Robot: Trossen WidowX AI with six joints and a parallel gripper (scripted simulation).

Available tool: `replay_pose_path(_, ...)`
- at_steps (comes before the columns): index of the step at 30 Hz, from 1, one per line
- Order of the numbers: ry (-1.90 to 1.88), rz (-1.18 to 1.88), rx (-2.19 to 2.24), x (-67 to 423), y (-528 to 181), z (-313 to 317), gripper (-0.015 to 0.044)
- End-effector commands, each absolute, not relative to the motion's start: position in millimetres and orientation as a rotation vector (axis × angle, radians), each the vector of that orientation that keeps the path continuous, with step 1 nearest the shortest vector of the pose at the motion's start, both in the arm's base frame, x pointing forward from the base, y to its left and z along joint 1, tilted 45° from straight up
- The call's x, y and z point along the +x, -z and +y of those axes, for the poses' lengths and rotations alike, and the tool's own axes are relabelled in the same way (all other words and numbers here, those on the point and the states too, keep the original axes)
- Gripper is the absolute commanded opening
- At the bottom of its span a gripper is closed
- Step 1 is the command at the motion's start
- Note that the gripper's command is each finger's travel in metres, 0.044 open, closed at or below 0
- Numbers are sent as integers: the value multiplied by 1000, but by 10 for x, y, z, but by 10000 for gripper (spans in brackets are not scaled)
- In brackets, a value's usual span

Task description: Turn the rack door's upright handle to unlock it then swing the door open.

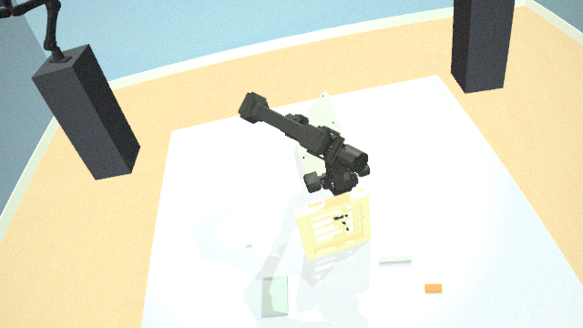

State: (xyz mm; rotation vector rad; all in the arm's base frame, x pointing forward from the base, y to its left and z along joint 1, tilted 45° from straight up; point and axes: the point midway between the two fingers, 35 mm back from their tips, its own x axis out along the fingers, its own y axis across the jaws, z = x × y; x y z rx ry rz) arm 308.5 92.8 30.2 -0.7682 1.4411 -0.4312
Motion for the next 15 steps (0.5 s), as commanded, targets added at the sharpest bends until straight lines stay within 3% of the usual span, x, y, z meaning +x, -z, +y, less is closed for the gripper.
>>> replay_pose_path(1, 429, 1443, -776, 3079, -295, 918, 80)
replay_pose_path(11, 429, 1443, -776, 3079, -295, 918, 13)
replay_pose_path(15, 423, 1446, -782, 3079, -295, 918, 12)
